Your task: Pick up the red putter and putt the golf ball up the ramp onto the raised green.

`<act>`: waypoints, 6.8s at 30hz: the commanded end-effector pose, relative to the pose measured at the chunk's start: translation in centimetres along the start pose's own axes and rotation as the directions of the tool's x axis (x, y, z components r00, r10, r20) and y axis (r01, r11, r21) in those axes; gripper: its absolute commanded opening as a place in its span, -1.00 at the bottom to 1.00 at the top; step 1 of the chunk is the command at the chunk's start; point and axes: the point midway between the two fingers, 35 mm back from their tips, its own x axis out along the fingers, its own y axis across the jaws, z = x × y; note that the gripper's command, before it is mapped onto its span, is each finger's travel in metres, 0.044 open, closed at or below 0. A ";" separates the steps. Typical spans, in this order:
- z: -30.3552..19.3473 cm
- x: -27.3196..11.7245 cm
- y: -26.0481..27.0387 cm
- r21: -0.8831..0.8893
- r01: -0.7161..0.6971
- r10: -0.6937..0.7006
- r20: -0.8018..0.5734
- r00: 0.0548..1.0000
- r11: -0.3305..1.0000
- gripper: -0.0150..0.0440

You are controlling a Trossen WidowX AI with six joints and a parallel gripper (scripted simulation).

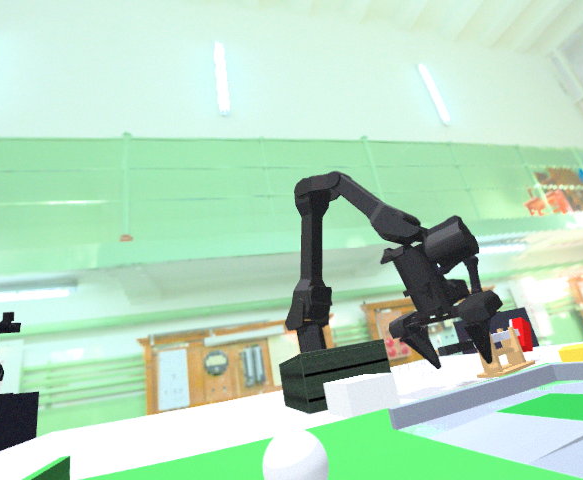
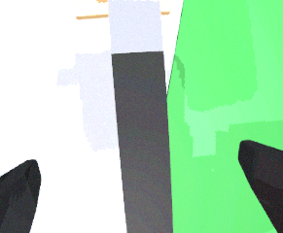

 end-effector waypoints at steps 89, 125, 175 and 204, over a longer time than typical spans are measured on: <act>-22.3 -17.8 0.5 0.917 0.245 -0.074 -0.234 0.969 0.316 -0.49; -34.5 -19.0 9.2 0.913 0.300 0.013 -0.308 0.951 -0.277 -0.49; -38.3 -16.3 10.2 0.912 0.302 0.014 -0.311 0.950 -0.277 -0.49; -24.4 -16.4 6.1 0.916 0.289 0.009 -0.299 0.954 -0.277 -0.49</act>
